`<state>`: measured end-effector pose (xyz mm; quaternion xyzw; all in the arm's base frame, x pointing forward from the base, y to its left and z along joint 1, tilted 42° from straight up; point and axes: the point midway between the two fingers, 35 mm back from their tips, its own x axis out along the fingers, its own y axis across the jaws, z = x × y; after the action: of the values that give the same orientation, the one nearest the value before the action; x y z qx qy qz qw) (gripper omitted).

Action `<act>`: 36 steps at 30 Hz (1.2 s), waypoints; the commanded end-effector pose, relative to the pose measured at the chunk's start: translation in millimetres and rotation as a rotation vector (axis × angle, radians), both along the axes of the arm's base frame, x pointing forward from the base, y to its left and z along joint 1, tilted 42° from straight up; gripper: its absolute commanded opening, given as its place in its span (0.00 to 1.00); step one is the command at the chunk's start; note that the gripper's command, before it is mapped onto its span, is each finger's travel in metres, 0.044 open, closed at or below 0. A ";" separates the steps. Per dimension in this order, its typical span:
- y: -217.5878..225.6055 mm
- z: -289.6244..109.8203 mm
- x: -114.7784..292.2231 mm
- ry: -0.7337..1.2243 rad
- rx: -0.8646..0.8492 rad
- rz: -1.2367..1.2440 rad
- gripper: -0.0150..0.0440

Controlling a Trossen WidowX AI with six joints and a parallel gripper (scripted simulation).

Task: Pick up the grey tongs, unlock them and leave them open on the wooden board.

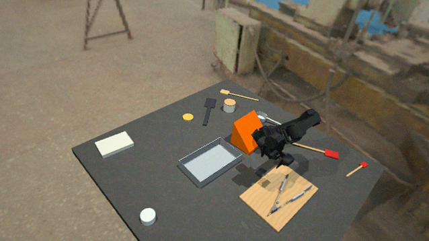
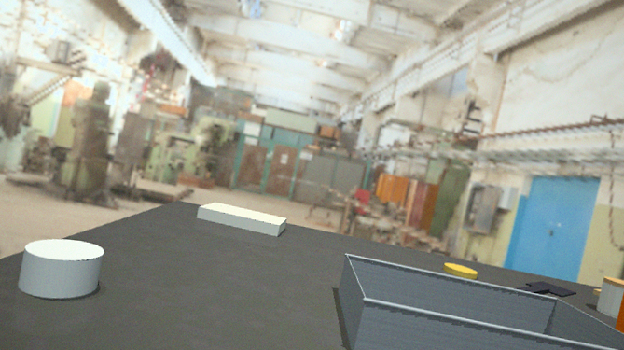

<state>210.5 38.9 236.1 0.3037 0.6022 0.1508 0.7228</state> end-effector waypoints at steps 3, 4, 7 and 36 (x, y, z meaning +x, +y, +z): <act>-10.8 3.5 -11.4 -0.034 0.002 -0.010 1.00; -13.2 7.5 -11.8 -0.050 -0.007 -0.025 1.00; -24.3 27.5 -15.3 -0.130 -0.055 -0.102 1.00; -26.8 32.4 -16.6 -0.149 -0.067 -0.121 1.00</act>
<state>194.7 12.6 268.1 0.3023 0.5320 0.1121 0.7830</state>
